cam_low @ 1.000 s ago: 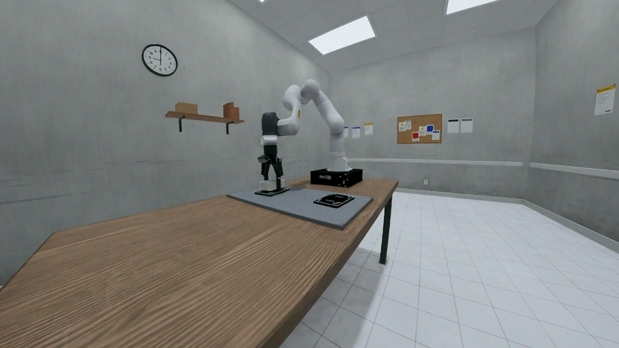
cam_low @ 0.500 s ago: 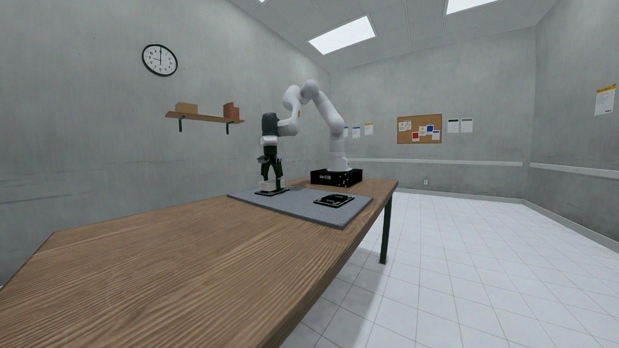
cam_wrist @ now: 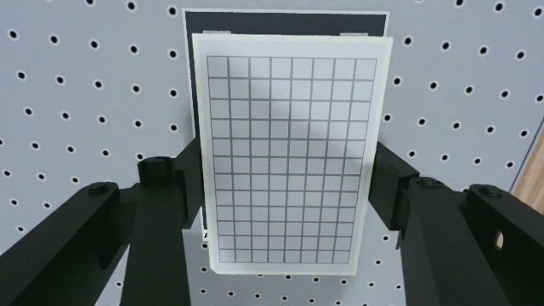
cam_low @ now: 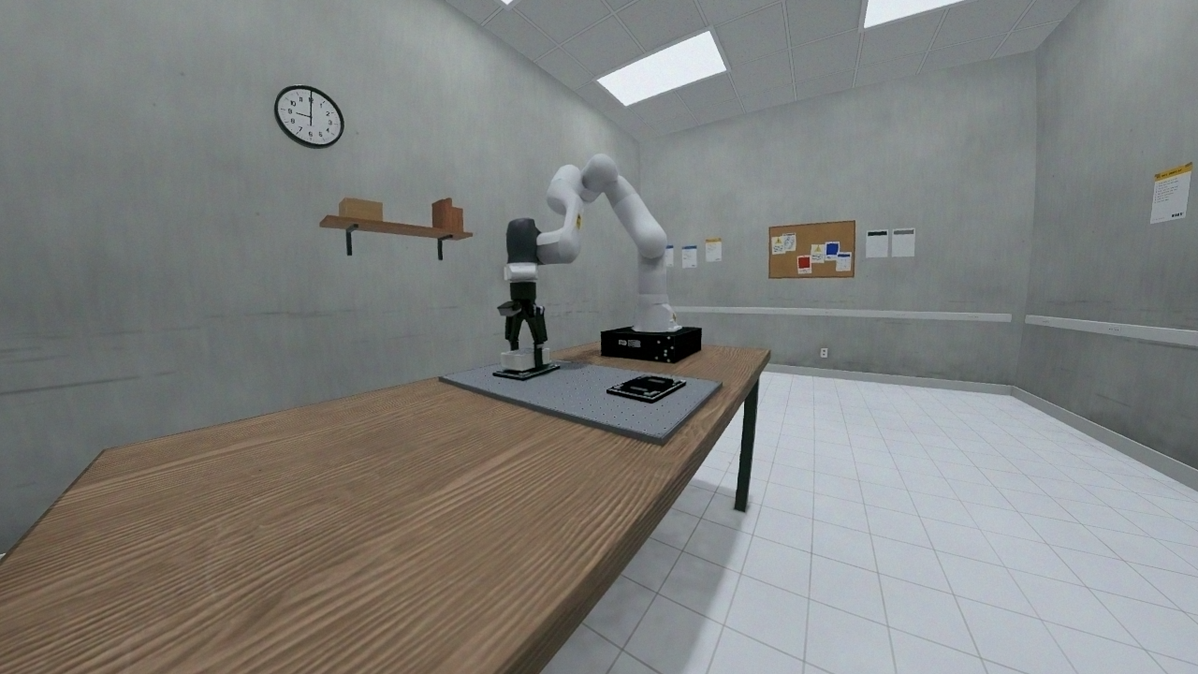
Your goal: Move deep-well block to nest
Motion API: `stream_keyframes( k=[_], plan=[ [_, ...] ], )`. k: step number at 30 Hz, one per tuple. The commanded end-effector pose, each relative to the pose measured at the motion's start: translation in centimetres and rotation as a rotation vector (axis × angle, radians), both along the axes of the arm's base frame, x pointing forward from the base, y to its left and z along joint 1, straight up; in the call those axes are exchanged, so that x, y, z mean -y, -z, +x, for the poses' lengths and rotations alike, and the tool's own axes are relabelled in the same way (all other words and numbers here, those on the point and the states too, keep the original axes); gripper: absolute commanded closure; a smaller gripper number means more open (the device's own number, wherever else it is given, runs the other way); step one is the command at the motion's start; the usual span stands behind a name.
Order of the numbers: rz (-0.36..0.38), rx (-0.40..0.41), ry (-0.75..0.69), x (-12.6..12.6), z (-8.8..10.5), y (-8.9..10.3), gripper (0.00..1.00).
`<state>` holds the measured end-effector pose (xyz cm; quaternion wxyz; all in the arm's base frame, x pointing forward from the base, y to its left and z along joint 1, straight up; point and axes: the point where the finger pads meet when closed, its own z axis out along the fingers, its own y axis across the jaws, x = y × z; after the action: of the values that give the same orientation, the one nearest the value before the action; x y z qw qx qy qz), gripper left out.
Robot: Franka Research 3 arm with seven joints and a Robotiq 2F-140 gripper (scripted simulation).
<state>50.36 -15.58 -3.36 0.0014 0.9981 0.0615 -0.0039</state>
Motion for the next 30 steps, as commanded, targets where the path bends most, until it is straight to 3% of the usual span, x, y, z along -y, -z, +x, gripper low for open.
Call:
stream_keyframes(
  k=[1, 30],
  plan=[
    [-0.002, 0.005, 0.002, 0.00, 0.16, -0.04, 0.40],
    [-0.002, 0.005, 0.002, -0.07, 0.08, 0.38, 0.40]
  ],
)
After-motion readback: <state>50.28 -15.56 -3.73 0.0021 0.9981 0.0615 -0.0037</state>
